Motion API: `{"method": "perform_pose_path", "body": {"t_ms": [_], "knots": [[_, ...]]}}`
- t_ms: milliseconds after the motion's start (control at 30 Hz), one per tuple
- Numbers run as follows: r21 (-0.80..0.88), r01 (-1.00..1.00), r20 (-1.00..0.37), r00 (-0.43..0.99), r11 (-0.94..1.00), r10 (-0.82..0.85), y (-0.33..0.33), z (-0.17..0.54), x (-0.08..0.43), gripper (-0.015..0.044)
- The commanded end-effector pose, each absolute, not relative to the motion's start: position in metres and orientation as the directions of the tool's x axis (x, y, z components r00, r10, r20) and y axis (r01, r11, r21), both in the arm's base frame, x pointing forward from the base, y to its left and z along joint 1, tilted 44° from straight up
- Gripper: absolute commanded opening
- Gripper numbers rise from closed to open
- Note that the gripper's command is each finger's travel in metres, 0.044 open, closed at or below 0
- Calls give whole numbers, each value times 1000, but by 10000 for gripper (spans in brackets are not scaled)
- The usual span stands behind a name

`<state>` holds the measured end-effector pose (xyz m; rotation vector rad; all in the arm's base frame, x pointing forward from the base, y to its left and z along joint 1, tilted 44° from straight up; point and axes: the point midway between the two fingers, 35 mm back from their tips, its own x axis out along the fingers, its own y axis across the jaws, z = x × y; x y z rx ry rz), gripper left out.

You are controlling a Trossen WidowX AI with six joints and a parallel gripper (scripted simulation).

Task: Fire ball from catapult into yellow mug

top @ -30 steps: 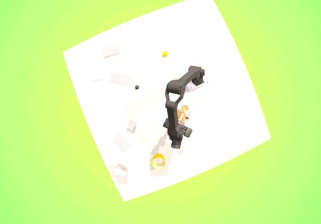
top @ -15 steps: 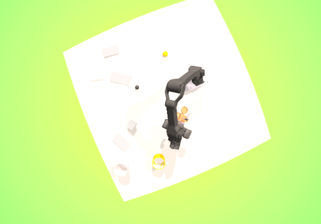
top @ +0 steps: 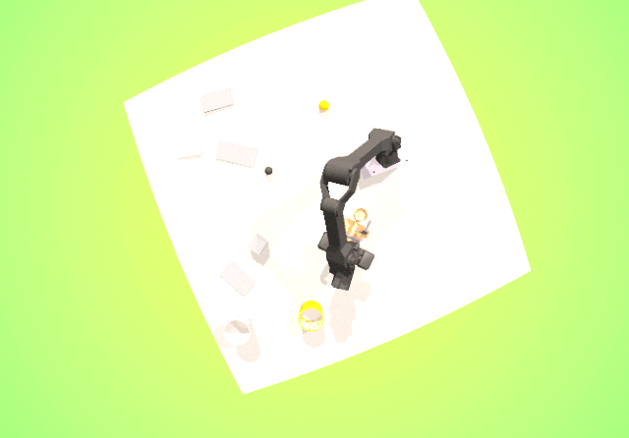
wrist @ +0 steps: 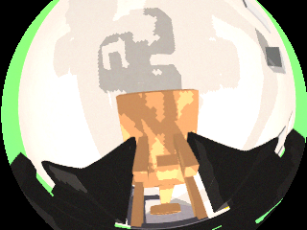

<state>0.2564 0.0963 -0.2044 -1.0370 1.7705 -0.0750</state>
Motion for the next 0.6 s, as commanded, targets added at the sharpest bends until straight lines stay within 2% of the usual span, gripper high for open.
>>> {"method": "perform_pose_path", "body": {"t_ms": [0, 400, 567], "knots": [[-493, -614, -731, -92, 616, -677, 90, -210, 253, 0], [-494, -606, -736, -91, 623, -671, 88, -212, 255, 0], [-494, -606, -736, -91, 623, -671, 88, -212, 255, 131]]}}
